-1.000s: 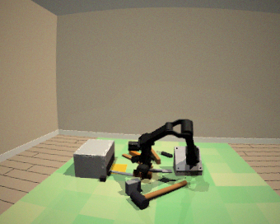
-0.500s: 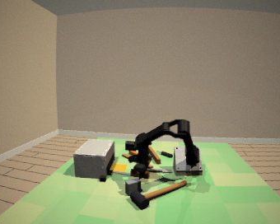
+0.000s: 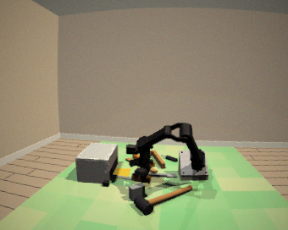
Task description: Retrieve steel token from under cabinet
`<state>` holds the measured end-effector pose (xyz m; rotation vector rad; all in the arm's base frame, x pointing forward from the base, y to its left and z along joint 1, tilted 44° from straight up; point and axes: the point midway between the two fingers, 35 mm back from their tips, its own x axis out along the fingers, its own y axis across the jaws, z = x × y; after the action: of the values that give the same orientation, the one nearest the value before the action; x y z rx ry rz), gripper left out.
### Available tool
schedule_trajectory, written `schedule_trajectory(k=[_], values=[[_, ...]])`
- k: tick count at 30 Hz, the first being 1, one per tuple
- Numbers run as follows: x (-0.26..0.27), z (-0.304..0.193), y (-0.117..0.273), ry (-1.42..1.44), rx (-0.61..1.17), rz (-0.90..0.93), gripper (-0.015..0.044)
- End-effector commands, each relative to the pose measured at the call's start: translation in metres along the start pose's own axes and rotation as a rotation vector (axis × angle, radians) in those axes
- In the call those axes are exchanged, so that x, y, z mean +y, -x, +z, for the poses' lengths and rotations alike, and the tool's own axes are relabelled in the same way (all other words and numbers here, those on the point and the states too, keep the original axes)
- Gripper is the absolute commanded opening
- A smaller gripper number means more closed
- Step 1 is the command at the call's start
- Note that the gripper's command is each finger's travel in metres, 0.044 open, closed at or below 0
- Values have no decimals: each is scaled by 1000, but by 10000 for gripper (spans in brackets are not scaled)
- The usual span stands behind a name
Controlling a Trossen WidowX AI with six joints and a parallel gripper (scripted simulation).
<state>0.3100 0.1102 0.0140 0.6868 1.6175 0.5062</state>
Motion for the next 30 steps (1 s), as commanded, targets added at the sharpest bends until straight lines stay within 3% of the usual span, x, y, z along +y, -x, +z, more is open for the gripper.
schedule_trajectory(k=[1,30], values=[[1,5,0,8,-1,3,0],[2,35,1,9,-3,3,0]])
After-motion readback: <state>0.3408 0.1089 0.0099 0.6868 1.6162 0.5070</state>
